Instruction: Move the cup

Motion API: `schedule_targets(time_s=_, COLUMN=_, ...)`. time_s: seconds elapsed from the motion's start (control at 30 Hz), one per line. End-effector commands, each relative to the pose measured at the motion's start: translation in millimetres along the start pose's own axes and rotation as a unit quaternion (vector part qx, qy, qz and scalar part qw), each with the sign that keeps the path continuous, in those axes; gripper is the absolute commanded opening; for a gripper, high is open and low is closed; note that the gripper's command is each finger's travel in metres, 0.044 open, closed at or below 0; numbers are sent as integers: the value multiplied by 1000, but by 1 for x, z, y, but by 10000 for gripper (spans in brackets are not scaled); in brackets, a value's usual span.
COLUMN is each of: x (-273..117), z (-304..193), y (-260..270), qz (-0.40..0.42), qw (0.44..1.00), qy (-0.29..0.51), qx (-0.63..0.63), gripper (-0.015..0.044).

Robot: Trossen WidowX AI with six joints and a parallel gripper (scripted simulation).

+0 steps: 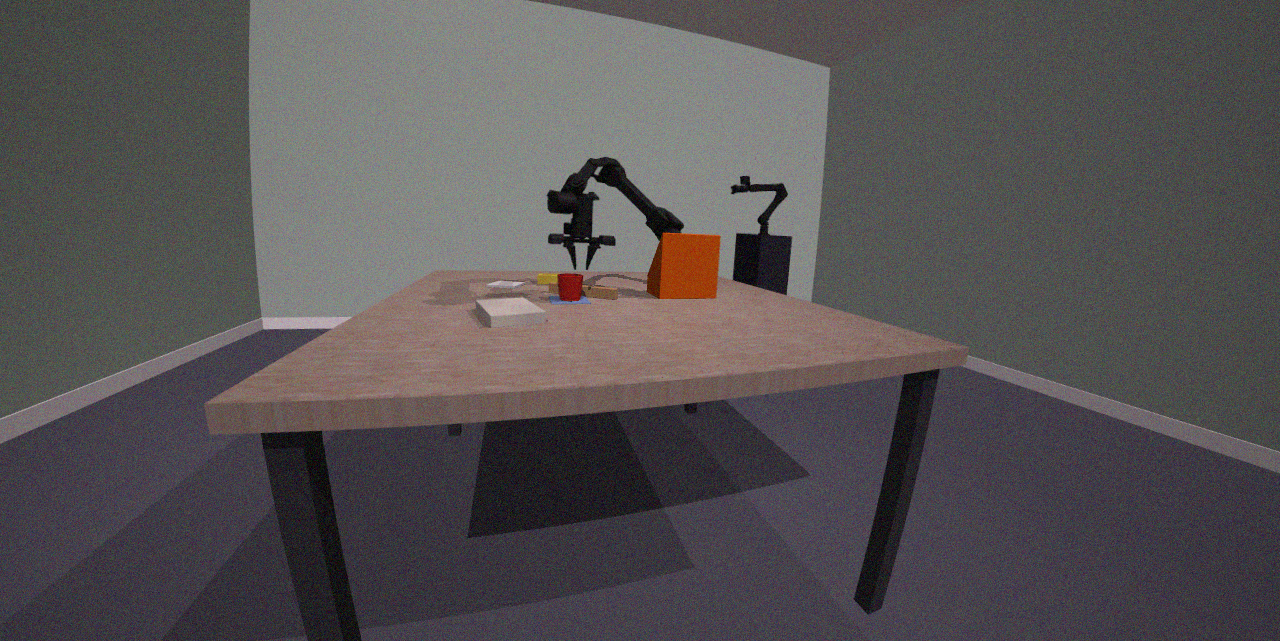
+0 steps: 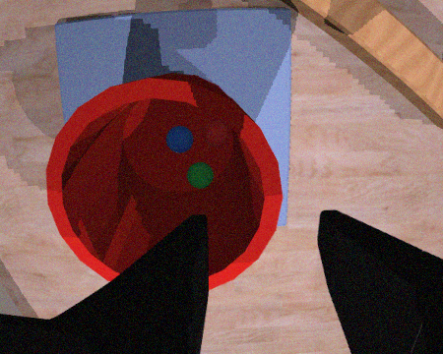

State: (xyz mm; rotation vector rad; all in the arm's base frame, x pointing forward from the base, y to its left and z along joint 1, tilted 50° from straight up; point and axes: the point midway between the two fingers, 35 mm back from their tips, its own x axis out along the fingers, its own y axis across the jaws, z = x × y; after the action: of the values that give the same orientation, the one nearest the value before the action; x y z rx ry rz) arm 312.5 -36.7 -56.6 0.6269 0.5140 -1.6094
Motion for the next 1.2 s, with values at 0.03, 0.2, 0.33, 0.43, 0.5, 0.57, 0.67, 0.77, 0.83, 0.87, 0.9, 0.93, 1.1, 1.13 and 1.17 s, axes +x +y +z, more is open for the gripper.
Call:
schedule_targets(time_s=0.03, x=9, z=0, y=-1, qz=-1, qw=1000, qy=-3, qx=-4, gripper=148)
schedule_targets(time_s=0.2, x=17, z=0, y=-1, qz=-1, qw=1000, qy=-3, qx=-4, gripper=148)
schedule_targets(time_s=0.33, x=24, z=1, y=-1, qz=-1, qw=1000, qy=-3, qx=-4, gripper=148)
schedule_targets(time_s=0.43, x=29, z=1, y=-1, qz=-1, qw=1000, qy=-3, qx=-4, gripper=148)
schedule_targets(time_s=0.5, x=32, z=1, y=-1, qz=-1, qw=1000, qy=-4, qx=-4, gripper=148)
schedule_targets(time_s=0.57, x=35, z=1, y=-1, qz=-1, qw=1000, qy=-4, qx=-4, gripper=148)
schedule_targets(time_s=0.67, x=40, z=1, y=-2, qz=-1, qw=1000, qy=-4, qx=-4, gripper=148)
schedule_targets(time_s=0.77, x=45, z=1, y=-2, qz=-1, qw=1000, qy=-4, qx=-4, gripper=148)
schedule_targets(time_s=0.83, x=48, z=2, y=-2, qz=-1, qw=1000, qy=-5, qx=-4, gripper=148)
schedule_targets(time_s=0.87, x=50, z=2, y=-3, qz=-1, qw=1000, qy=-5, qx=-4, gripper=148)
schedule_targets(time_s=0.9, x=51, z=2, y=-3, qz=-1, qw=1000, qy=-5, qx=-3, gripper=148)
schedule_targets(time_s=0.93, x=53, z=2, y=-3, qz=-1, qw=1000, qy=-5, qx=-3, gripper=148)
schedule_targets(time_s=1.1, x=52, z=1, y=-2, qz=-1, qw=1000, qy=-2, qx=0, gripper=122)
schedule_targets(time_s=1.13, x=52, z=1, y=-2, qz=-1, qw=1000, qy=-2, qx=0, gripper=95)
schedule_targets(time_s=1.17, x=52, z=1, y=-2, qz=-1, qw=1000, qy=-2, qx=0, gripper=69)
